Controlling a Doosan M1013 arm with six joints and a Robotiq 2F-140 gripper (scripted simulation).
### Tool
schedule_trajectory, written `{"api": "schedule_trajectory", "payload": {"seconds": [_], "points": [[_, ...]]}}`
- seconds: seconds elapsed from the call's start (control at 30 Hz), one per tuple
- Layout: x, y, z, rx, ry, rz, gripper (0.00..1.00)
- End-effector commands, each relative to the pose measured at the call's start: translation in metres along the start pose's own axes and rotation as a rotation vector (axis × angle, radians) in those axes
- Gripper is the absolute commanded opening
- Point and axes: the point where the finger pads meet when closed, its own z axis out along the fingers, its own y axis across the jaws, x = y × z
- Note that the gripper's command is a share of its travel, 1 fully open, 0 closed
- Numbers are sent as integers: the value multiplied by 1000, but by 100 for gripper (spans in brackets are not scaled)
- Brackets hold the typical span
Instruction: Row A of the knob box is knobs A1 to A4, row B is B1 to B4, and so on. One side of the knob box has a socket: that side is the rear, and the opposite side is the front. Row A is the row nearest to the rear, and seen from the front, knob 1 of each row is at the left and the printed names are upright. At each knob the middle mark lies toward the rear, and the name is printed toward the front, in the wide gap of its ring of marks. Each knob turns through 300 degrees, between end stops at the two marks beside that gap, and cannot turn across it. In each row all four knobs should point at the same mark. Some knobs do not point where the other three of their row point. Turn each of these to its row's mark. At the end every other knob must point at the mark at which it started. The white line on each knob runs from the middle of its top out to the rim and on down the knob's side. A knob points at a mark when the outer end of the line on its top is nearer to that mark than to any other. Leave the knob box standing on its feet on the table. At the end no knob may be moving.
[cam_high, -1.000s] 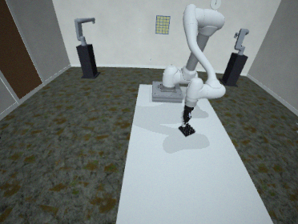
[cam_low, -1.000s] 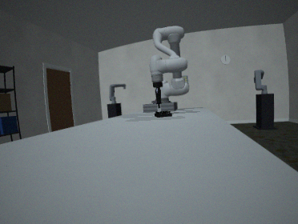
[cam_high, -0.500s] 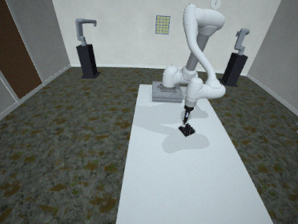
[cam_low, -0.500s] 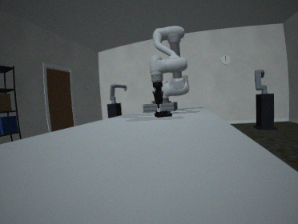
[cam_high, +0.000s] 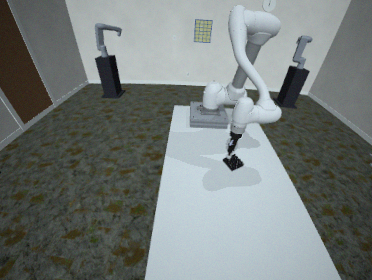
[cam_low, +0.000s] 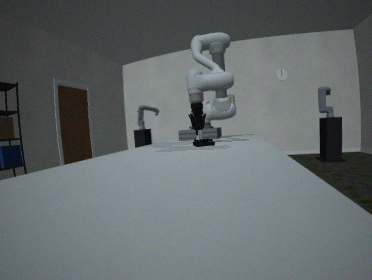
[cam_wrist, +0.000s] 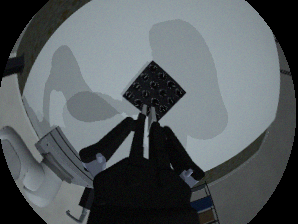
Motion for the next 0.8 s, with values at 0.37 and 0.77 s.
{"api": "schedule_trajectory", "payload": {"seconds": [0.37,0.77], "points": [[0,0,0,-3,-3,258,5],[0,0,0,-3,-3,398,5]]}}
